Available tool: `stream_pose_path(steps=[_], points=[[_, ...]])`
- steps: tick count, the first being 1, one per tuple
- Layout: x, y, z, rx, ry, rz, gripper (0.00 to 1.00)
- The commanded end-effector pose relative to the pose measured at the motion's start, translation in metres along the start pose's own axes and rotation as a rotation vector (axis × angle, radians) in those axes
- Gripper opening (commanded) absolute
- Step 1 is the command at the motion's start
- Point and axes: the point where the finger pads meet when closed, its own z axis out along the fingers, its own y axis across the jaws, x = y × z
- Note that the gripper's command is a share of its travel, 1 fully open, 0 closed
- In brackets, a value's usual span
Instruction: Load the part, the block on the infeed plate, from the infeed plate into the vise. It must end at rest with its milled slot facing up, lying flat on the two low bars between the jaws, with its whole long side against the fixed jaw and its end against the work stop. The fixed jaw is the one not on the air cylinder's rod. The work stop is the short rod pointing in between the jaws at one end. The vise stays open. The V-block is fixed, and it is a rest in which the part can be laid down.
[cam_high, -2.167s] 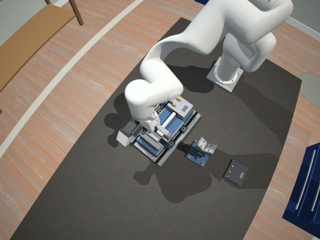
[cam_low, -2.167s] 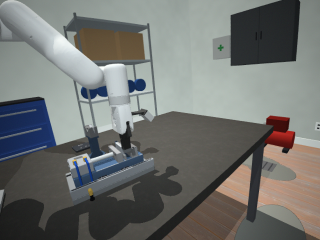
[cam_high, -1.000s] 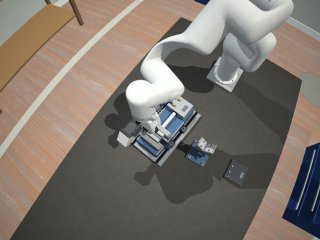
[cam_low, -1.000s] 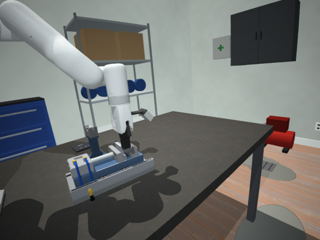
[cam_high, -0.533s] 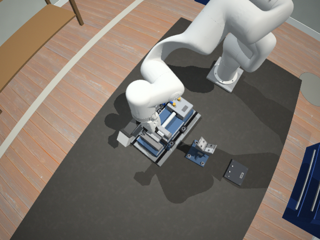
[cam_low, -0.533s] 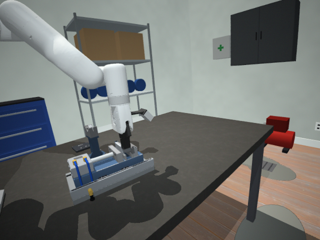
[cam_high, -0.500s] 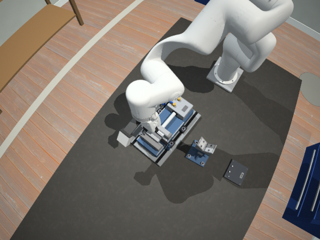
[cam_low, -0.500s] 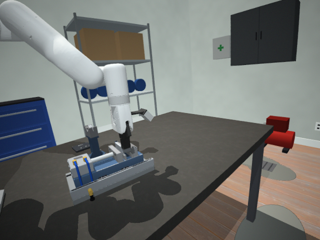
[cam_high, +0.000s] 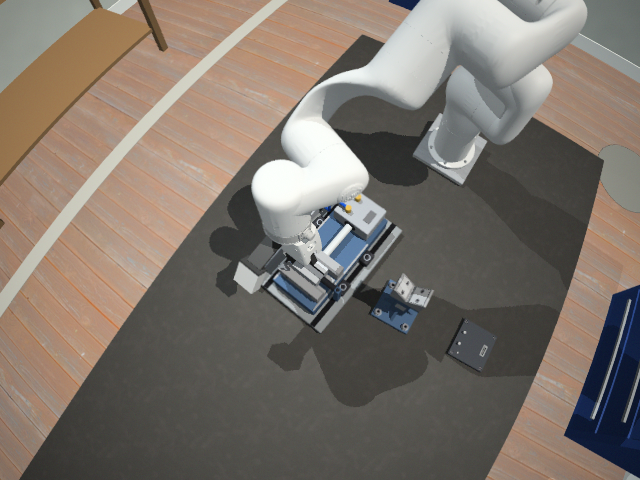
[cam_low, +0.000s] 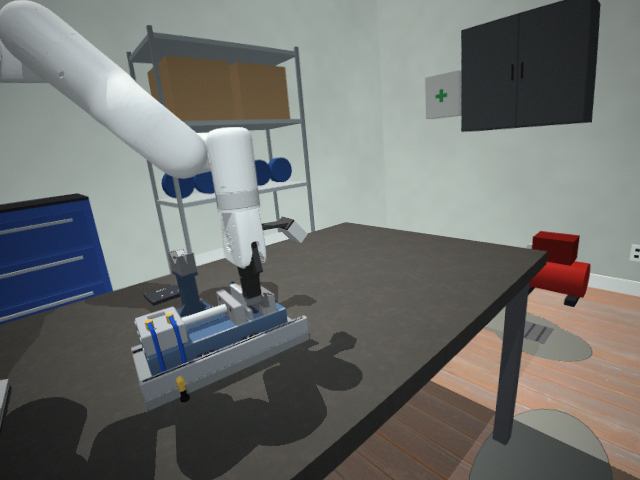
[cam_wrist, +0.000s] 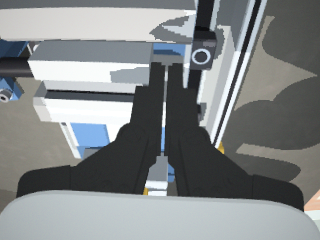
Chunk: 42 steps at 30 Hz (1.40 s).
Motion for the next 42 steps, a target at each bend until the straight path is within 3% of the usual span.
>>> stream_pose_path(steps=[1,23,42], points=[[0.001,-0.003,-0.001,0.002,0.003,-0.005,0.00],[0.001,-0.001,-0.001,0.002,0.003,-0.005,0.00],[0.002,0.026,-0.001,0.002,0.003,-0.005,0.00]])
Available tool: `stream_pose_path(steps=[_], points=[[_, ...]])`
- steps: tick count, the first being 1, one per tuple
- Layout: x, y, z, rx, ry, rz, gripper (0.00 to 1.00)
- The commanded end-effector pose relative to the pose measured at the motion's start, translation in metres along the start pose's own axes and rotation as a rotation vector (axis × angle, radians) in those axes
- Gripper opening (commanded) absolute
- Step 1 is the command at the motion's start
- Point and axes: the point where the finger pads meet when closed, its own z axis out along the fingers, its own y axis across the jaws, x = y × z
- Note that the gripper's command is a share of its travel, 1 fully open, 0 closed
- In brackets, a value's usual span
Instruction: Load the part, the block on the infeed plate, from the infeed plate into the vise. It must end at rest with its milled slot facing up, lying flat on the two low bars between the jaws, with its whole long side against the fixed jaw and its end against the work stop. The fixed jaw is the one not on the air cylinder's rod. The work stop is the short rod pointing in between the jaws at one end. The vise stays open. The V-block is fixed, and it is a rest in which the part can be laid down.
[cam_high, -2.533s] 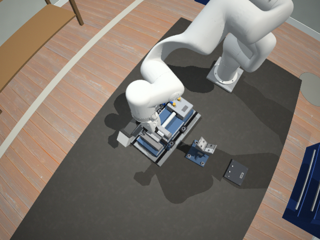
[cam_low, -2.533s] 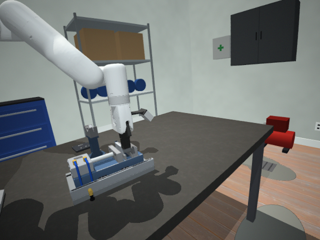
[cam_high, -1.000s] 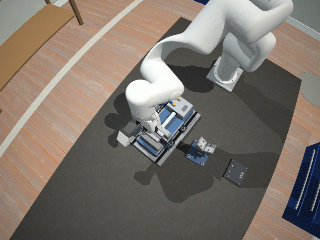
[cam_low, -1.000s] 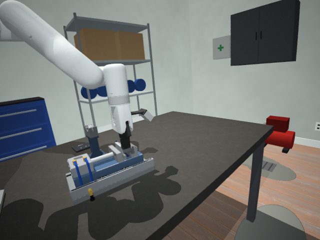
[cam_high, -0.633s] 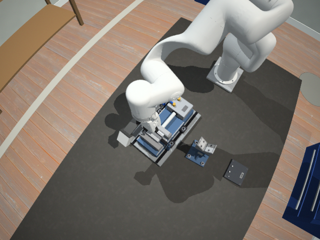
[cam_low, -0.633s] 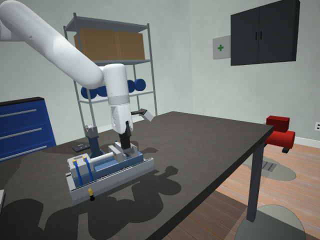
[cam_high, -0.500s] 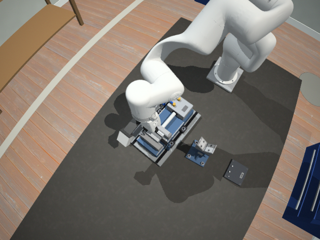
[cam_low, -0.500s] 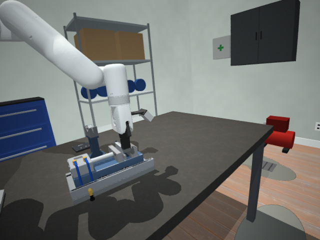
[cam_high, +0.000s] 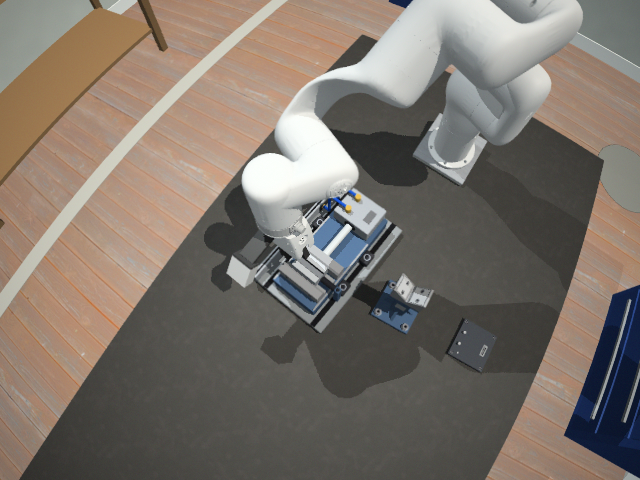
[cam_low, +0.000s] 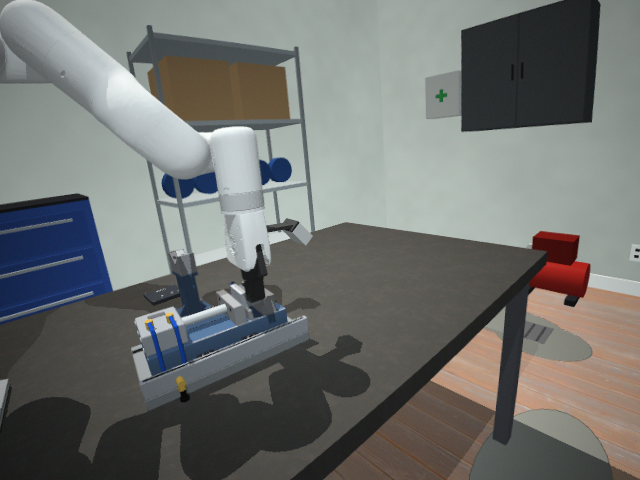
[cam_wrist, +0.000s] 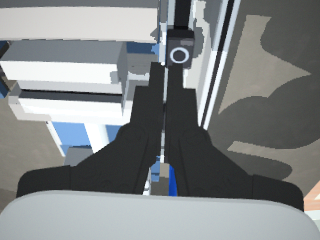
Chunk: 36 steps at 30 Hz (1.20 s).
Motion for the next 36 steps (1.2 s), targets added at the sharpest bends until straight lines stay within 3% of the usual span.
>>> stream_pose_path(steps=[1,18,36], points=[[0.002,0.009,-0.002,-0.002,0.006,0.000,0.00],[0.002,0.011,-0.006,-0.002,0.006,0.000,0.00],[0.002,0.011,-0.040,-0.002,0.006,0.000,0.00]])
